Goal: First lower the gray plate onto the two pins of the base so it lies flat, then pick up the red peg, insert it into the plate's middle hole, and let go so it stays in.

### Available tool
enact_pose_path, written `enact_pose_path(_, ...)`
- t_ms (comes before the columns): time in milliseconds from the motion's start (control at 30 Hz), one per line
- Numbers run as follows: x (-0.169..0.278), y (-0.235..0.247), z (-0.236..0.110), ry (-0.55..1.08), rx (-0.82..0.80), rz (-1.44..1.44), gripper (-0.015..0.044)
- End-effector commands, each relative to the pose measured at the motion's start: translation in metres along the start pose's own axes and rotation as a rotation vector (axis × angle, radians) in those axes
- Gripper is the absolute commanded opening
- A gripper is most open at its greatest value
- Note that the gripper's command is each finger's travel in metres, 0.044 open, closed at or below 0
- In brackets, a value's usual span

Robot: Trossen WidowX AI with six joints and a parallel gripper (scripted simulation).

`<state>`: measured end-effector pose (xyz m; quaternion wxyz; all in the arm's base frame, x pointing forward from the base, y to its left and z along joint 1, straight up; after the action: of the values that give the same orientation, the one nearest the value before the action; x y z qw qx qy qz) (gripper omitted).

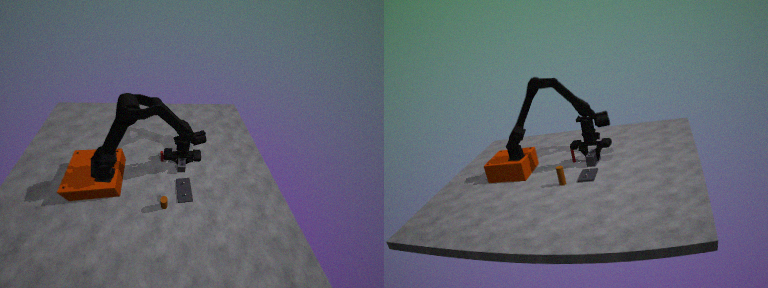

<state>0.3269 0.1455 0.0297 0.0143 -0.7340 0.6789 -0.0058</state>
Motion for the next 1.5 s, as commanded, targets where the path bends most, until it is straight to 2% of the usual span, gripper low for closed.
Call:
enact_pose_path(0,0.0,0.0,0.0,0.004,0.001,0.005,0.0045)
enact_pose_path(67,0.0,0.0,-0.001,0.004,0.001,0.005,0.0)
enact_pose_path(1467,-0.002,-0.006,-0.127,0.003,0.002,0.005,0.0)
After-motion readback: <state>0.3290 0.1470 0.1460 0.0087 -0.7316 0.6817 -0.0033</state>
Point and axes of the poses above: the point midway between the two fingers, 35 mm back from their tips, its own z axis out along the fingers, its own y axis across the jaws, x = y × z, the point moved 7 cm from there along -z, back along the fingers, and after that the axes turned 2 degrees about -z, right-handed, at the moved point
